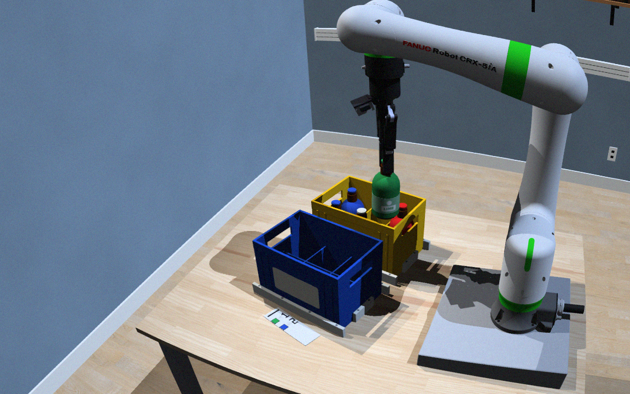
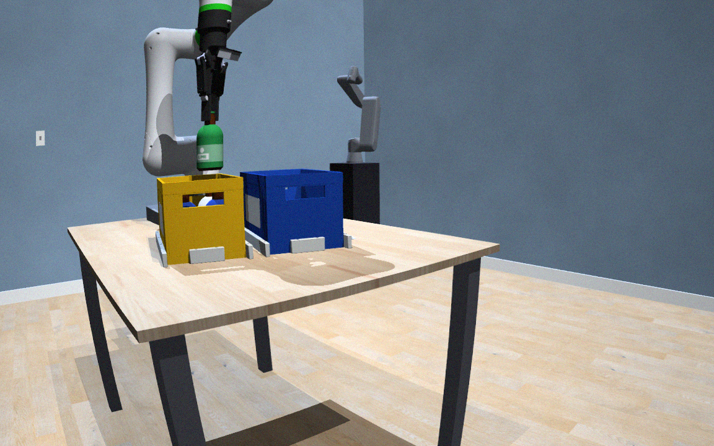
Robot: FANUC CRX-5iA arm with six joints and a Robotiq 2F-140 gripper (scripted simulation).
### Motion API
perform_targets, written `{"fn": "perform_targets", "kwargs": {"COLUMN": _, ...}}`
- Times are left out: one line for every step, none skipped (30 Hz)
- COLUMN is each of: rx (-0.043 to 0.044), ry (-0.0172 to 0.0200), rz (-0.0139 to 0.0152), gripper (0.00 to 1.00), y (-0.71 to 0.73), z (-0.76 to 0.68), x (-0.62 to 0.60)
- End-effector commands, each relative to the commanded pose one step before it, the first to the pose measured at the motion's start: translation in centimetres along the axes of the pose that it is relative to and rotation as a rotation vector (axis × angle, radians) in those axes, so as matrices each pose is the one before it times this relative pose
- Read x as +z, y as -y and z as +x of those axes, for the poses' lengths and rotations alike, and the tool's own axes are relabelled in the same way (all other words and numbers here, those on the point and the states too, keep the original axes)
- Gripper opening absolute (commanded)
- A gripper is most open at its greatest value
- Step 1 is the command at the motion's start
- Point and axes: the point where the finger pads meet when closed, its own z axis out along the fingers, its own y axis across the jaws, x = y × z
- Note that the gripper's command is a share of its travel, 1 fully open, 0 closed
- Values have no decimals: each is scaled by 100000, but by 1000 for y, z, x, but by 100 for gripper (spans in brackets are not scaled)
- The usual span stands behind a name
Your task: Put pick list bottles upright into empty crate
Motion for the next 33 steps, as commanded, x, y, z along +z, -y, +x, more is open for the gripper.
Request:
{"fn": "perform_targets", "kwargs": {"rx": 27, "ry": -95, "rz": -192, "gripper": 10, "y": 380, "z": 407, "x": -91}}
{"fn": "perform_targets", "kwargs": {"rx": 0, "ry": -1, "rz": 0, "gripper": 10, "y": 143, "z": 140, "x": 0}}
{"fn": "perform_targets", "kwargs": {"rx": 0, "ry": -1, "rz": 0, "gripper": 10, "y": 143, "z": 140, "x": 0}}
{"fn": "perform_targets", "kwargs": {"rx": 0, "ry": -1, "rz": 0, "gripper": 10, "y": 143, "z": 140, "x": 0}}
{"fn": "perform_targets", "kwargs": {"rx": 0, "ry": -1, "rz": 0, "gripper": 10, "y": 143, "z": 140, "x": 0}}
{"fn": "perform_targets", "kwargs": {"rx": 0, "ry": -1, "rz": 0, "gripper": 10, "y": 143, "z": 140, "x": 0}}
{"fn": "perform_targets", "kwargs": {"rx": 0, "ry": -1, "rz": 0, "gripper": 10, "y": 143, "z": 140, "x": 0}}
{"fn": "perform_targets", "kwargs": {"rx": 0, "ry": -1, "rz": 0, "gripper": 10, "y": 143, "z": 140, "x": 0}}
{"fn": "perform_targets", "kwargs": {"rx": 0, "ry": -1, "rz": 0, "gripper": 10, "y": 143, "z": 140, "x": 0}}
{"fn": "perform_targets", "kwargs": {"rx": 0, "ry": 0, "rz": 0, "gripper": 10, "y": 0, "z": 0, "x": 0}}
{"fn": "perform_targets", "kwargs": {"rx": 0, "ry": 0, "rz": 0, "gripper": 10, "y": 0, "z": 0, "x": 0}}
{"fn": "perform_targets", "kwargs": {"rx": -1, "ry": -2, "rz": 3, "gripper": 10, "y": 137, "z": 136, "x": 0}}
{"fn": "perform_targets", "kwargs": {"rx": 2, "ry": 1, "rz": -2, "gripper": 10, "y": 150, "z": 144, "x": 0}}
{"fn": "perform_targets", "kwargs": {"rx": 0, "ry": -1, "rz": 0, "gripper": 10, "y": 143, "z": 140, "x": 0}}
{"fn": "perform_targets", "kwargs": {"rx": 0, "ry": -1, "rz": 0, "gripper": 10, "y": 143, "z": 140, "x": 0}}
{"fn": "perform_targets", "kwargs": {"rx": 0, "ry": -1, "rz": 0, "gripper": 10, "y": 143, "z": 140, "x": 0}}
{"fn": "perform_targets", "kwargs": {"rx": 0, "ry": -1, "rz": 0, "gripper": 10, "y": 143, "z": 140, "x": 0}}
{"fn": "perform_targets", "kwargs": {"rx": 0, "ry": -1, "rz": 0, "gripper": 10, "y": 143, "z": 140, "x": 0}}
{"fn": "perform_targets", "kwargs": {"rx": 0, "ry": -1, "rz": 0, "gripper": 10, "y": 143, "z": 140, "x": 0}}
{"fn": "perform_targets", "kwargs": {"rx": 0, "ry": -1, "rz": 0, "gripper": 10, "y": 143, "z": 140, "x": 0}}
{"fn": "perform_targets", "kwargs": {"rx": 0, "ry": -1, "rz": 0, "gripper": 10, "y": 143, "z": 140, "x": 0}}
{"fn": "perform_targets", "kwargs": {"rx": 0, "ry": -1, "rz": 0, "gripper": 10, "y": 143, "z": 140, "x": 0}}
{"fn": "perform_targets", "kwargs": {"rx": 0, "ry": -1, "rz": 0, "gripper": 10, "y": 143, "z": 140, "x": 0}}
{"fn": "perform_targets", "kwargs": {"rx": 0, "ry": -1, "rz": 0, "gripper": 10, "y": 143, "z": 140, "x": 0}}
{"fn": "perform_targets", "kwargs": {"rx": 0, "ry": -1, "rz": 0, "gripper": 10, "y": 143, "z": 140, "x": 0}}
{"fn": "perform_targets", "kwargs": {"rx": 0, "ry": -1, "rz": 0, "gripper": 10, "y": 143, "z": 140, "x": 0}}
{"fn": "perform_targets", "kwargs": {"rx": 0, "ry": 0, "rz": 0, "gripper": 10, "y": 0, "z": 0, "x": 0}}
{"fn": "perform_targets", "kwargs": {"rx": 0, "ry": 0, "rz": 0, "gripper": 10, "y": 0, "z": 0, "x": 0}}
{"fn": "perform_targets", "kwargs": {"rx": -1, "ry": -2, "rz": 3, "gripper": 10, "y": 137, "z": 136, "x": 0}}
{"fn": "perform_targets", "kwargs": {"rx": 1, "ry": 1, "rz": -2, "gripper": 10, "y": 150, "z": 144, "x": 0}}
{"fn": "perform_targets", "kwargs": {"rx": 0, "ry": -1, "rz": 0, "gripper": 10, "y": 143, "z": 140, "x": 0}}
{"fn": "perform_targets", "kwargs": {"rx": 0, "ry": -1, "rz": 0, "gripper": 10, "y": 143, "z": 140, "x": 0}}
{"fn": "perform_targets", "kwargs": {"rx": 0, "ry": -1, "rz": 0, "gripper": 10, "y": 143, "z": 140, "x": 0}}
